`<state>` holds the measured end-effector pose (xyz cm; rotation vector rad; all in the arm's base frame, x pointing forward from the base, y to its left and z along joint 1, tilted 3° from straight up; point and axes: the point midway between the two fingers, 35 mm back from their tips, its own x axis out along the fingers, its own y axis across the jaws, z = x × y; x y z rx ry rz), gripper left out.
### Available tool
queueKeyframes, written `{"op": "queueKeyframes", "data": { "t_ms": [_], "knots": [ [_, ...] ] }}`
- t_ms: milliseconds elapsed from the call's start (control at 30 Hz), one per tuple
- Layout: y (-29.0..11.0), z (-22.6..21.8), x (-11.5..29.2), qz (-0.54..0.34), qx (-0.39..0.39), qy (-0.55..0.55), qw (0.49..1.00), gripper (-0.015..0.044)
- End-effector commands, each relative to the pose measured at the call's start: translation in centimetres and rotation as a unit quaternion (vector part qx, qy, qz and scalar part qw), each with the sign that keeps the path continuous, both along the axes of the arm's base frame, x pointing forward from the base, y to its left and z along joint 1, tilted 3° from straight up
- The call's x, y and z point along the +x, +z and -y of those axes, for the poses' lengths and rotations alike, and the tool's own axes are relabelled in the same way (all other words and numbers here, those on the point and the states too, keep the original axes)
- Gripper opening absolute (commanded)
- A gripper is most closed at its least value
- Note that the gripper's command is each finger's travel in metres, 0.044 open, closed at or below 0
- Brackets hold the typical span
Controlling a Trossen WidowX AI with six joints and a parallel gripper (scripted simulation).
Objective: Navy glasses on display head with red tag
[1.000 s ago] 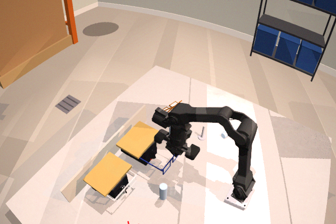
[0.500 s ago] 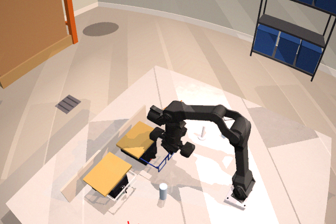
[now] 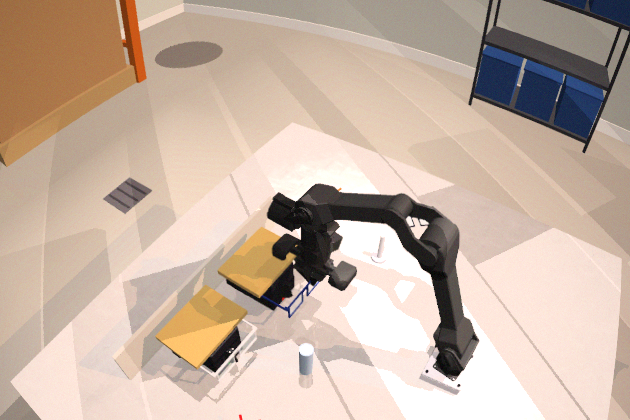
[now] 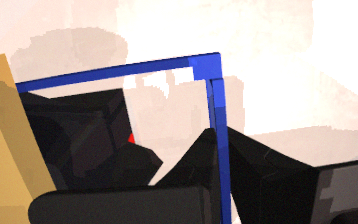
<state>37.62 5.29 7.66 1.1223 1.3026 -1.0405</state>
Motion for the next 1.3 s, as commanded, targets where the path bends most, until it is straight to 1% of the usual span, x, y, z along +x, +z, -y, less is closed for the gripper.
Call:
{"op": "queueKeyframes", "data": {
  "t_ms": [0, 533, 1267],
  "knots": [
    [0.1, -0.2, 0.7, 0.0, 0.005, 0.0, 1.0, 0.0],
    [0.2, -0.5, 2.7, 0.001, 0.005, 0.0, 1.0, 0.0],
    [0.0, -0.6, 3.0, 0.001, 0.005, 0.0, 1.0, 0.0]
  ]
}}
